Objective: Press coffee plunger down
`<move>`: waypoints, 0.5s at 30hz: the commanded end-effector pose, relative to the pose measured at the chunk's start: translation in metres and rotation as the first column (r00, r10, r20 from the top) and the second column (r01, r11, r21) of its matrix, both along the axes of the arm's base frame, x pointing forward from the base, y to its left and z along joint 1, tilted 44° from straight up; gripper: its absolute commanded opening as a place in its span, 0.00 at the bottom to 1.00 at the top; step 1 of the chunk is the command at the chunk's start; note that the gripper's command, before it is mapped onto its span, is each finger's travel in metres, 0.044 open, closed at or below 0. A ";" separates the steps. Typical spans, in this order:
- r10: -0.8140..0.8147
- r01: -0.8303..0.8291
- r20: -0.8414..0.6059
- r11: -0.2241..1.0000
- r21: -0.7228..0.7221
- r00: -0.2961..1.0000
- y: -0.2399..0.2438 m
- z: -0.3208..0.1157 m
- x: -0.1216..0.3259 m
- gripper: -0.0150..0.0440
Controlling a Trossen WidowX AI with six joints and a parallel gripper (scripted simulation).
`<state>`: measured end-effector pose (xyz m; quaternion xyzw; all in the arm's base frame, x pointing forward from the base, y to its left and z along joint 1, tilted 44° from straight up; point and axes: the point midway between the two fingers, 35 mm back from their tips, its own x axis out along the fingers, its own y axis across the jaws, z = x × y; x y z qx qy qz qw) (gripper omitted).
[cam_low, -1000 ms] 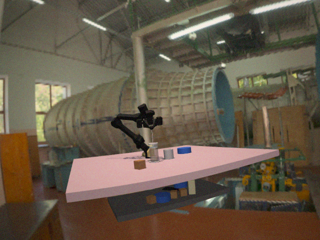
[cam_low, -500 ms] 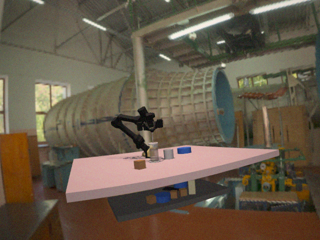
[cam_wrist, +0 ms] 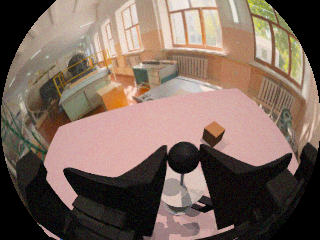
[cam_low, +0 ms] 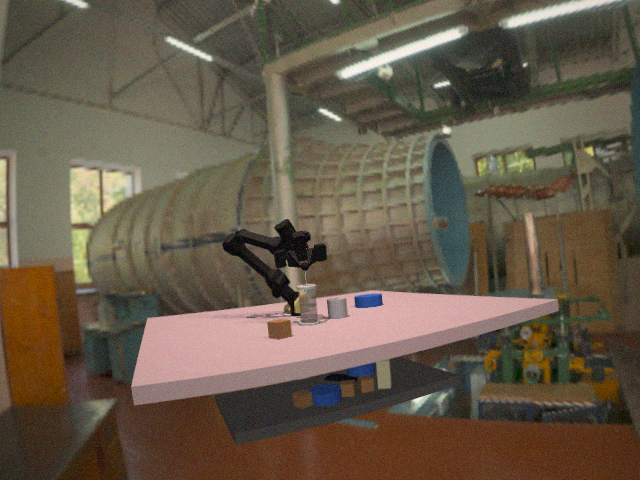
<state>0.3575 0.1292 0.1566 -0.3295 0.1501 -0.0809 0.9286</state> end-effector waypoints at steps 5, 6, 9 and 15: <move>-0.042 0.040 -0.054 0.998 -0.054 0.998 -0.027 -0.030 0.002 0.45; -0.042 0.039 -0.054 0.998 -0.054 0.998 -0.027 -0.030 0.003 0.45; -0.042 0.039 -0.053 0.998 -0.054 0.998 -0.028 -0.030 0.006 0.45; -0.043 0.040 -0.053 0.998 -0.054 0.998 -0.027 -0.030 0.009 0.45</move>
